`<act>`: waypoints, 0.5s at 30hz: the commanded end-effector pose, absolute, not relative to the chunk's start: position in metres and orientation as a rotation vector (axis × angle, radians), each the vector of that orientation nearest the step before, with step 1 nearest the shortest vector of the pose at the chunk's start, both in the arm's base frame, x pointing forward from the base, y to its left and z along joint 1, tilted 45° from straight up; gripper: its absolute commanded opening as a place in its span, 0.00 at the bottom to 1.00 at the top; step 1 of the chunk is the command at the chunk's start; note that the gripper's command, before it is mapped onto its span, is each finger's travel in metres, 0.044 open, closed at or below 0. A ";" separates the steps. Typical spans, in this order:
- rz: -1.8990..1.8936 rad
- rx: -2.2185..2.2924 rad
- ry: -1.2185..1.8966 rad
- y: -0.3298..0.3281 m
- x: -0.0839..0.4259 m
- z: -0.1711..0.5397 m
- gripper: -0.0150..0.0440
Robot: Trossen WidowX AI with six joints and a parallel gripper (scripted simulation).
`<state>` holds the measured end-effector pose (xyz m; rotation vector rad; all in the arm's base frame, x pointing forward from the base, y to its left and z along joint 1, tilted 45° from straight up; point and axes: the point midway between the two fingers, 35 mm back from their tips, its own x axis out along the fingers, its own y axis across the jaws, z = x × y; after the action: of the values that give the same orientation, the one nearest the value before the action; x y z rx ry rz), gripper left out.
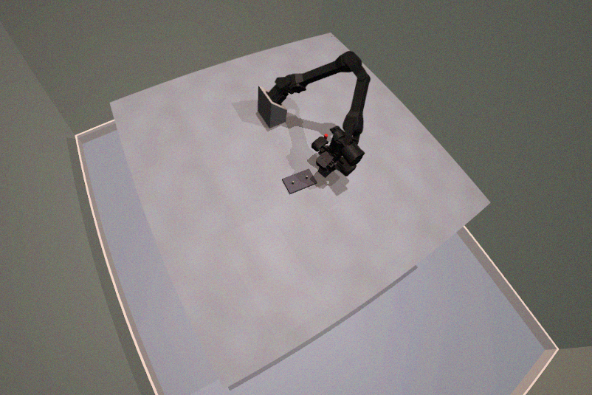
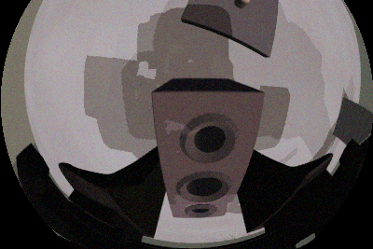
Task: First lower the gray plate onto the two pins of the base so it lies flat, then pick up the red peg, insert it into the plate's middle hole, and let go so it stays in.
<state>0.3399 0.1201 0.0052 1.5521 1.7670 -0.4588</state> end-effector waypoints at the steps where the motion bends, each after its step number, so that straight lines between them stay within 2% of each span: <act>1: -0.453 1.554 1.760 0.112 0.343 0.012 0.25; 15: -0.460 1.549 1.755 0.078 0.346 0.039 0.25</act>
<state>0.3423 0.0858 0.0299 1.5549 1.7707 -0.4700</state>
